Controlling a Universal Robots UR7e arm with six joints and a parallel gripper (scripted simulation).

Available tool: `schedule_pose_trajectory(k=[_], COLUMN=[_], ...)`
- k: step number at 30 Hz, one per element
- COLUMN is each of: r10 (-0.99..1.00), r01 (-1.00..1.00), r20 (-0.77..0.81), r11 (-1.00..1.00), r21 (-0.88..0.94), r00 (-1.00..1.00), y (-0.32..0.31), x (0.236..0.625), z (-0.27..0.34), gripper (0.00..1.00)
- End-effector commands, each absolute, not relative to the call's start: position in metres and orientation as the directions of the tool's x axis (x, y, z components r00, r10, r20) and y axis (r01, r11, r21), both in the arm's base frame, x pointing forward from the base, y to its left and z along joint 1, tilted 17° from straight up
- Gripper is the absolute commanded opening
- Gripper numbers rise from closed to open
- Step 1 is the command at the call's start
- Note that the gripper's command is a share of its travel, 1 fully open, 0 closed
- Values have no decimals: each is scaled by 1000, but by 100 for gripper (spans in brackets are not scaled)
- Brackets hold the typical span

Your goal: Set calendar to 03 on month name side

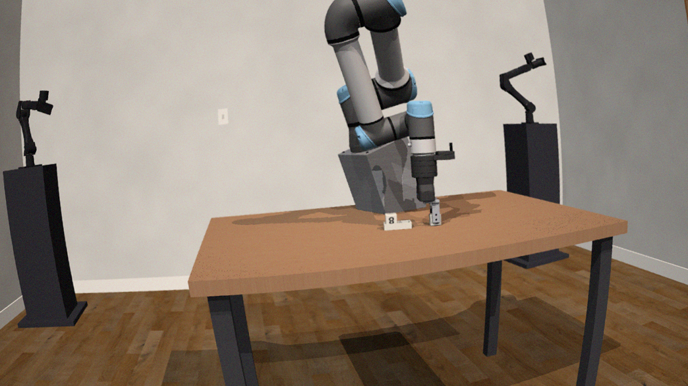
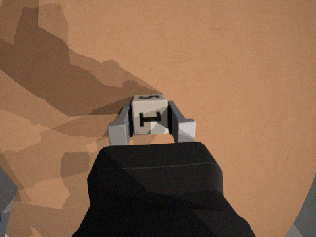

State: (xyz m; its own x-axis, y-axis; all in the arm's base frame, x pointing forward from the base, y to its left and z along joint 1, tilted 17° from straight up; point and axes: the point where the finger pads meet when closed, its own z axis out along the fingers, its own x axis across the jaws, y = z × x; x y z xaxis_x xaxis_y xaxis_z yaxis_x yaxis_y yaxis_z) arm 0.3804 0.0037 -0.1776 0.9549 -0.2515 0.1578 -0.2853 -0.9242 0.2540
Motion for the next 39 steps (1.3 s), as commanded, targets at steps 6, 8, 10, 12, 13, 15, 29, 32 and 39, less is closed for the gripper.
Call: schedule_pose_trajectory(k=[6,8,10,12,13,15,29,32,39], r10=[-252,-252,-252,-252,-252,-252,-252,-252,-252], r01=[-286,-286,-286,-286,-286,-286,-286,-286,-286], r20=[161,161,161,161,161,161,161,161,161], r11=[-924,-924,-924,-924,-924,-924,-924,-924,-924], r21=[253,253,253,253,253,253,253,253,253], r00=[954,954,954,954,954,954,954,954,954], y=[3,3,3,3,3,3,3,3,3], x=[382,382,382,382,382,382,382,382,382], z=[-178,-178,-178,-178,-178,-178,-178,-178,-178], gripper=[60,60,60,60,60,60,66,72,84])
